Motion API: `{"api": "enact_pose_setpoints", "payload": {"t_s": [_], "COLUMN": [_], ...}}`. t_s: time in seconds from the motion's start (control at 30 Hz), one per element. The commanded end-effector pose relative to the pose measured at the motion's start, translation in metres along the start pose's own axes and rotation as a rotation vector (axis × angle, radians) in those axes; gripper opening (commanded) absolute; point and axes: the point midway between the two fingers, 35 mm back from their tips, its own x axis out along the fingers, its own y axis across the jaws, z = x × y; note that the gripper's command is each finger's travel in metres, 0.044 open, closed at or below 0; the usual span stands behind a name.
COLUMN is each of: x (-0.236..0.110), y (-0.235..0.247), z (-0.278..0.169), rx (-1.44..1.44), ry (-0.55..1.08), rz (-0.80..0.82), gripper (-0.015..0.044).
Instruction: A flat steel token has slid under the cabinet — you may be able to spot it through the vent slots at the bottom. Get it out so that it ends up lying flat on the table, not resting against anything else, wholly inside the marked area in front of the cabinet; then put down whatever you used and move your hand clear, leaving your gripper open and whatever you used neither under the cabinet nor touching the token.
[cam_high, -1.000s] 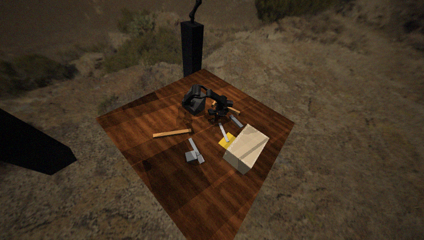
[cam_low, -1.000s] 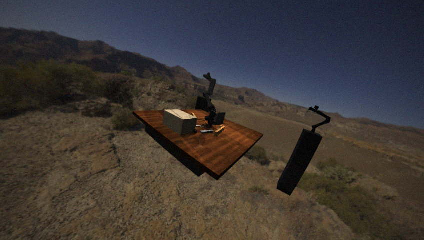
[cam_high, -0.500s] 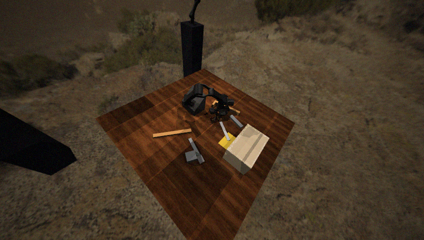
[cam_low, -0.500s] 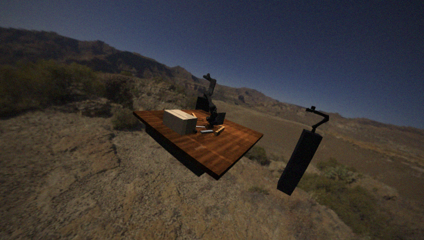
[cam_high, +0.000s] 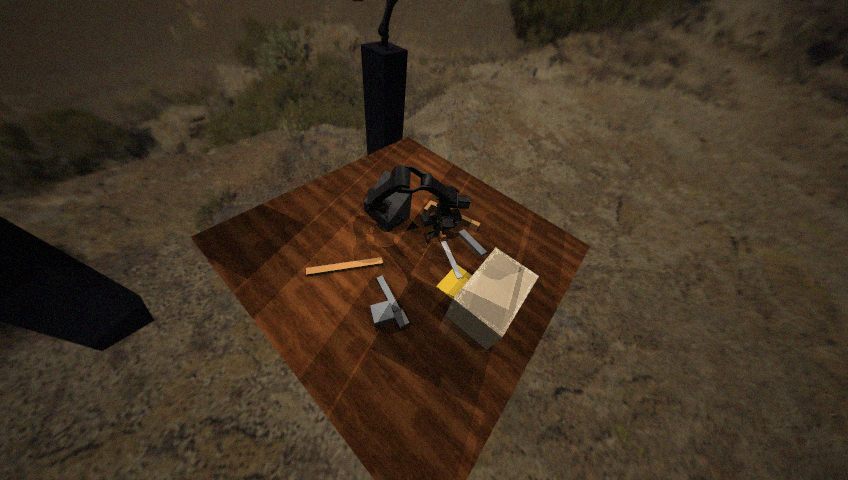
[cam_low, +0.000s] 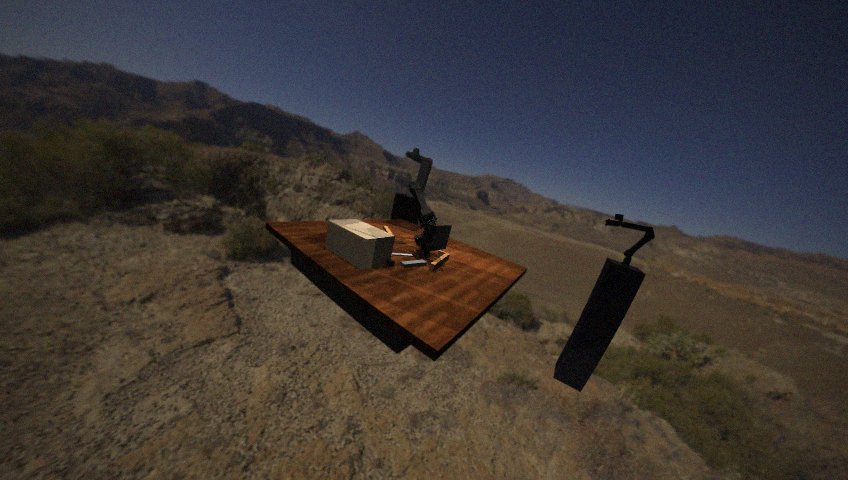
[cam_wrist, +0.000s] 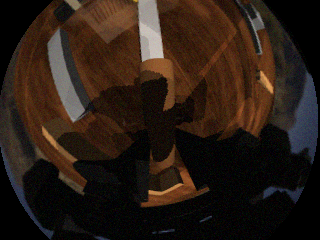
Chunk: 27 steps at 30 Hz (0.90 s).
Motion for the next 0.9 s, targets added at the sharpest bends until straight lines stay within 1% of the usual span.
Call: {"api": "enact_pose_setpoints", "payload": {"t_s": [0.0,0.37,0.87], "x": [-0.0014,-0.0015,-0.0015], "y": [0.0079,0.0146,0.0147], "z": [-0.0031,-0.0075,-0.0075], "rx": [-0.002,-0.009,-0.121], "ry": [0.0,0.0,-0.001], "rz": [0.006,0.007,0.007], "gripper": [0.0,0.0,0.0]}}
